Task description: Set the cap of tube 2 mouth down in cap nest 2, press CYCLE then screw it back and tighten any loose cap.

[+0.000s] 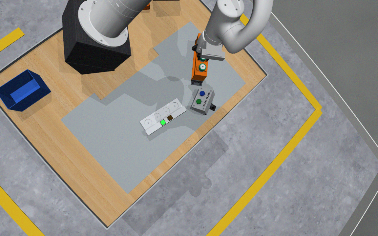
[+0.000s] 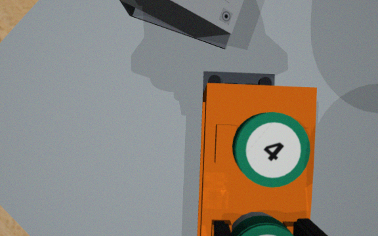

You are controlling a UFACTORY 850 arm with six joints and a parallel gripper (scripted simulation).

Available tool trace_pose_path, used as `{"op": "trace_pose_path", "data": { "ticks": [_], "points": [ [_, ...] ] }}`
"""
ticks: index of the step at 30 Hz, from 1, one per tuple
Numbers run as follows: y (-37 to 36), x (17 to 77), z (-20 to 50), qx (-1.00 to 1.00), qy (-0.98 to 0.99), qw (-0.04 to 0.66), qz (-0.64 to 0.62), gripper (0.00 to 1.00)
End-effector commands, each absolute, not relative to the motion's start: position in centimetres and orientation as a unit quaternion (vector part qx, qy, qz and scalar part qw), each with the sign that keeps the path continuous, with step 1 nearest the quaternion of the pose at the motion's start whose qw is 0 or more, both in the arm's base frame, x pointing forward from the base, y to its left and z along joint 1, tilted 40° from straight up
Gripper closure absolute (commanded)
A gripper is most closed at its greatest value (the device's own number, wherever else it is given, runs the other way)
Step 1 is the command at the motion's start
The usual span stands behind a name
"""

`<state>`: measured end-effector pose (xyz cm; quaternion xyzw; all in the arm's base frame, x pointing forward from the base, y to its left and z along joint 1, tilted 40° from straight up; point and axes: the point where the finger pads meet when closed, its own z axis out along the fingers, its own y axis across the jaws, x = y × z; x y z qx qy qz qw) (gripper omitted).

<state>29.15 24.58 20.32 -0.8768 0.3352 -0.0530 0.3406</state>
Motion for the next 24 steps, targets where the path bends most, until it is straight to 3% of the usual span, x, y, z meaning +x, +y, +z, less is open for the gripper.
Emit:
{"op": "trace_pose_path", "data": {
  "ticks": [1, 16, 17, 24],
  "points": [
    [24.58, 29.17, 20.36, -0.862, 0.373, 0.342, -0.036, 1.0],
    [24.58, 29.17, 20.36, -0.818, 0.461, 0.344, 0.0, 1.0],
    [24.58, 29.17, 20.36, -0.818, 0.461, 0.344, 0.0, 0.54],
    [24.59, 29.17, 20.35, -0.818, 0.461, 0.344, 0.0, 0.54]
  ]
}}
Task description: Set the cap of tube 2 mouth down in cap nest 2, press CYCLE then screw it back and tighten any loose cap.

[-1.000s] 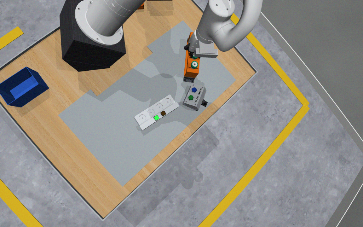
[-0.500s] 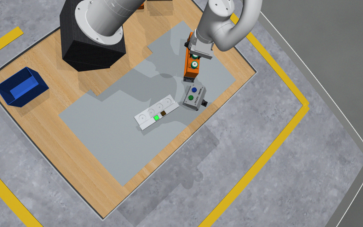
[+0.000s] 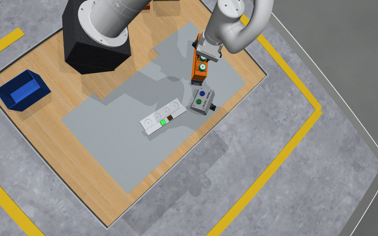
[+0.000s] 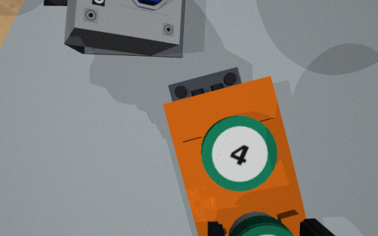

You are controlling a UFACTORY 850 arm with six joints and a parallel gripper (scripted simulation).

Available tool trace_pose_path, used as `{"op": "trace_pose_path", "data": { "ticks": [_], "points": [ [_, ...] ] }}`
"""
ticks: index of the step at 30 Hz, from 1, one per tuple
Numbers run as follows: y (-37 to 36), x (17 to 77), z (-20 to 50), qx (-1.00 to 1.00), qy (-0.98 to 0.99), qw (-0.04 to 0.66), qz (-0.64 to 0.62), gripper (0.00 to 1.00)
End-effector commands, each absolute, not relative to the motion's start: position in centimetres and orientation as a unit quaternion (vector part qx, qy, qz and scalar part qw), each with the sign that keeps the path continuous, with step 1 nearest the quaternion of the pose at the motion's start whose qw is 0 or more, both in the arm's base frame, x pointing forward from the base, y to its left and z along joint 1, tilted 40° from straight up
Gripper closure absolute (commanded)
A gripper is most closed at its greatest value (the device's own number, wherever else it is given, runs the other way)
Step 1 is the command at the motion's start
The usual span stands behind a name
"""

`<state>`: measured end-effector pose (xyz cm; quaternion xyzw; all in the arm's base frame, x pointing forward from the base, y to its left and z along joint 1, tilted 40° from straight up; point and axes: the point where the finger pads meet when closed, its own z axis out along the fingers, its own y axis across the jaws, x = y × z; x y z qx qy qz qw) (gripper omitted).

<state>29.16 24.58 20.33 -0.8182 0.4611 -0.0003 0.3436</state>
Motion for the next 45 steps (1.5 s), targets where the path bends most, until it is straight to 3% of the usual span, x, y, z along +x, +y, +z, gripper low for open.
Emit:
{"op": "trace_pose_path", "data": {
  "ticks": [1, 26, 33, 45],
  "points": [
    [24.6, 29.2, 20.4, -0.818, 0.461, 0.344, 0.0, 0.54],
    [22.0, 27.7, 23.8, -0.818, 0.461, 0.344, 0.0, 0.54],
    [19.3, 30.8, 23.1, -0.896, 0.282, 0.336, -0.072, 0.54],
    [19.0, 31.8, 22.5, -0.905, 0.249, 0.333, -0.084, 0.54]
  ]
}}
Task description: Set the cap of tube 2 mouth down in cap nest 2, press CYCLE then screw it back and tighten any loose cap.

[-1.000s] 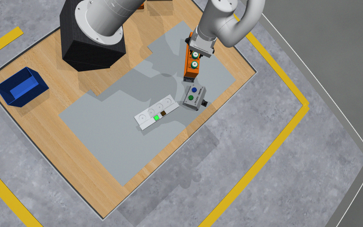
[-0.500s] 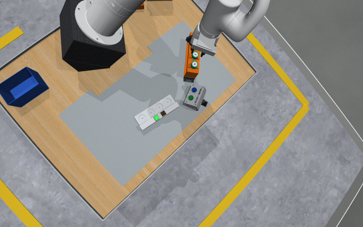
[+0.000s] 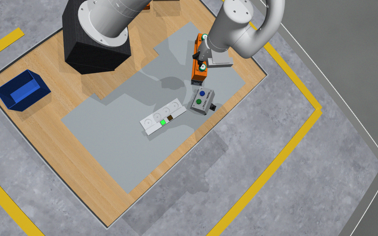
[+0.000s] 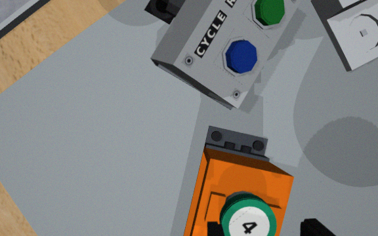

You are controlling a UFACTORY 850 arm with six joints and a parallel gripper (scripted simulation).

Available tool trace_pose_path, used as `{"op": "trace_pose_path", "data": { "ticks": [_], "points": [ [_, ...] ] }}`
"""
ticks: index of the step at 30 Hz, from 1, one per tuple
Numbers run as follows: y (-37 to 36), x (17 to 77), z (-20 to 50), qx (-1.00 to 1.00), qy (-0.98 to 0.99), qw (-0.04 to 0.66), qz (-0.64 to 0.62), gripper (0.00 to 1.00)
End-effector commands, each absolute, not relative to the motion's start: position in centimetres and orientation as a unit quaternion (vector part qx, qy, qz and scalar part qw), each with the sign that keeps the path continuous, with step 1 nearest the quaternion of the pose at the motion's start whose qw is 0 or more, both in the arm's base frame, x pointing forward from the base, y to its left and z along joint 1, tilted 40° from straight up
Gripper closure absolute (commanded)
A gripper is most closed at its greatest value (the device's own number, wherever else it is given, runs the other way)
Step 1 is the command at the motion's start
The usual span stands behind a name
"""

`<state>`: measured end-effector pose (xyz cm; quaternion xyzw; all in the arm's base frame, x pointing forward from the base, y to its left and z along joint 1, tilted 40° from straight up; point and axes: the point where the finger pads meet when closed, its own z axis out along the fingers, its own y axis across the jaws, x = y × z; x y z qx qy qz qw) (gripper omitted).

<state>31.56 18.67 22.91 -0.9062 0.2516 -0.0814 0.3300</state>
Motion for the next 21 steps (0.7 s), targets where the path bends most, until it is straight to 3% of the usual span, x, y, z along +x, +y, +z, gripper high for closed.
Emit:
{"op": "trace_pose_path", "data": {
  "ticks": [1, 21],
  "points": [
    [19.1, 31.9, 22.3, -0.905, 0.249, 0.333, -0.084, 0.54],
    [20.7, 32.8, 20.2, -0.905, 0.249, 0.333, -0.084, 0.54]
  ]
}}
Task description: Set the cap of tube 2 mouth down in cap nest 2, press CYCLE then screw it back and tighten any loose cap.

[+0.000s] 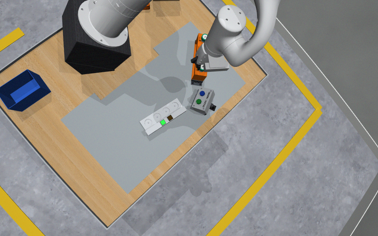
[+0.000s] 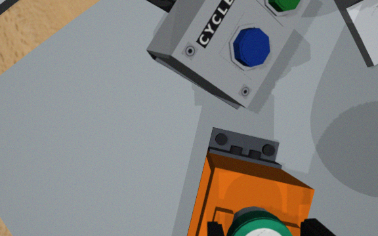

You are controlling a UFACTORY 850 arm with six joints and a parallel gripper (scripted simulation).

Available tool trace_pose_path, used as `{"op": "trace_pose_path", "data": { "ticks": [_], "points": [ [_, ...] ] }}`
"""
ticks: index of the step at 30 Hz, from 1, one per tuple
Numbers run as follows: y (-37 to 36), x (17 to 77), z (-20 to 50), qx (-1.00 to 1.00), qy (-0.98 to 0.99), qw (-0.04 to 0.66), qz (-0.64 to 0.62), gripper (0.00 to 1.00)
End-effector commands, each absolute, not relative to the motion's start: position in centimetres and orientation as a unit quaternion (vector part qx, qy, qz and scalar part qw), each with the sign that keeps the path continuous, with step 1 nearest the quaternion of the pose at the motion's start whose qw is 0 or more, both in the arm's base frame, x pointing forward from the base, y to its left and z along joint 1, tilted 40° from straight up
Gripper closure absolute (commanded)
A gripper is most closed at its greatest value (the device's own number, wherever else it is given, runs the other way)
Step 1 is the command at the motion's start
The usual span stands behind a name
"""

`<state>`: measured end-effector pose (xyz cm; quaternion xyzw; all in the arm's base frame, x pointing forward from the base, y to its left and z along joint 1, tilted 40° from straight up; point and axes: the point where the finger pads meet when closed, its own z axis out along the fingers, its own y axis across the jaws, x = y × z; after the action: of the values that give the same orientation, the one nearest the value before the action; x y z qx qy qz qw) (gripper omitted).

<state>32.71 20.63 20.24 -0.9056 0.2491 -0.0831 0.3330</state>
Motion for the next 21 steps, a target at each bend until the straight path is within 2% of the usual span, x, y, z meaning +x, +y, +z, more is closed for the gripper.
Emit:
{"op": "trace_pose_path", "data": {
  "ticks": [1, 21],
  "points": [
    [20.72, 32.78, 20.14, -0.905, 0.249, 0.333, -0.084, 0.54],
    [21.16, 33.02, 19.52, -0.905, 0.249, 0.333, -0.084, 0.54]
  ]
}}
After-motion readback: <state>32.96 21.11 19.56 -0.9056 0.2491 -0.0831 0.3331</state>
